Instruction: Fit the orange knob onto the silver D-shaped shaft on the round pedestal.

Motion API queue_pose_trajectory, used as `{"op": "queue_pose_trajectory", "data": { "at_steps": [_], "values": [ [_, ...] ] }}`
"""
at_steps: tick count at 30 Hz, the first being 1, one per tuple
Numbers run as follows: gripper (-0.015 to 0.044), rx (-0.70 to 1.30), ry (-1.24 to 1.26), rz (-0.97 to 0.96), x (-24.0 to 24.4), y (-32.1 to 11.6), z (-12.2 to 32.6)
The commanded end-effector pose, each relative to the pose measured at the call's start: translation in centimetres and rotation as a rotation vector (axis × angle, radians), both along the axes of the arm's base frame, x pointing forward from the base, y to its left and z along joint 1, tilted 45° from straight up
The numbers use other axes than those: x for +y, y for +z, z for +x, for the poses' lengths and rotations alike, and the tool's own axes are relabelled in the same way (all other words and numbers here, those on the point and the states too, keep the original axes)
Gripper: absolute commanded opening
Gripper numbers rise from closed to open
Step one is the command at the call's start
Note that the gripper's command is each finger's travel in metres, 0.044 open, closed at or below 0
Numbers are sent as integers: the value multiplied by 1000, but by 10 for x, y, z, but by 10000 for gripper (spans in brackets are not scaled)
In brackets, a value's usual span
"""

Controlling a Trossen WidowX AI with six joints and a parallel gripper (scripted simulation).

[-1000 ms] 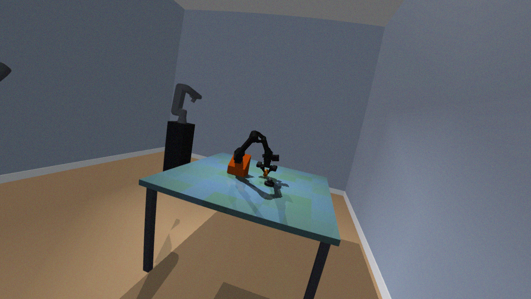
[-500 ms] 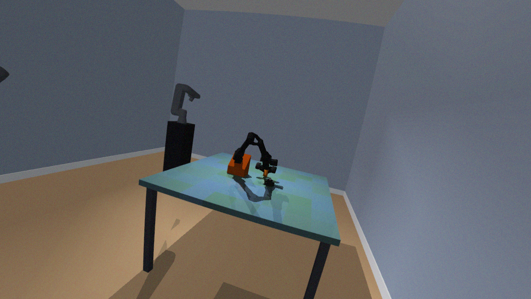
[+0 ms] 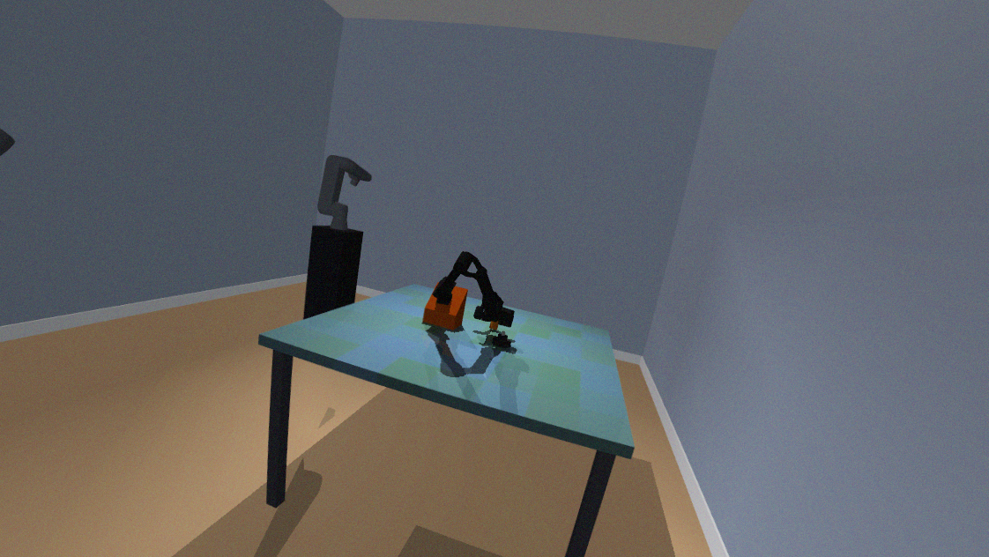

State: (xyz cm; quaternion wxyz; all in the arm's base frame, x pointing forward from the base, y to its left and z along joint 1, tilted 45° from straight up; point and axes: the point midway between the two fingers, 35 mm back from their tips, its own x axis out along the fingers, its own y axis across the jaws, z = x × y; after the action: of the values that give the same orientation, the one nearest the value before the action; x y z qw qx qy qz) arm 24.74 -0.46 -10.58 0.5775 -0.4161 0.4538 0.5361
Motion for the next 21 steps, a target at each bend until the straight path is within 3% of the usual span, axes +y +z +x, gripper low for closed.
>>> {"op": "queue_pose_trajectory", "data": {
  "at_steps": [1,4,7,21],
  "values": [
    [181,-1,1,21,-2,1,-1],
    [181,1,1,-16,-1,2,0],
    [260,-2,4,4,0,1,0],
    [260,-2,4,4,0,1,0]
  ]
}}
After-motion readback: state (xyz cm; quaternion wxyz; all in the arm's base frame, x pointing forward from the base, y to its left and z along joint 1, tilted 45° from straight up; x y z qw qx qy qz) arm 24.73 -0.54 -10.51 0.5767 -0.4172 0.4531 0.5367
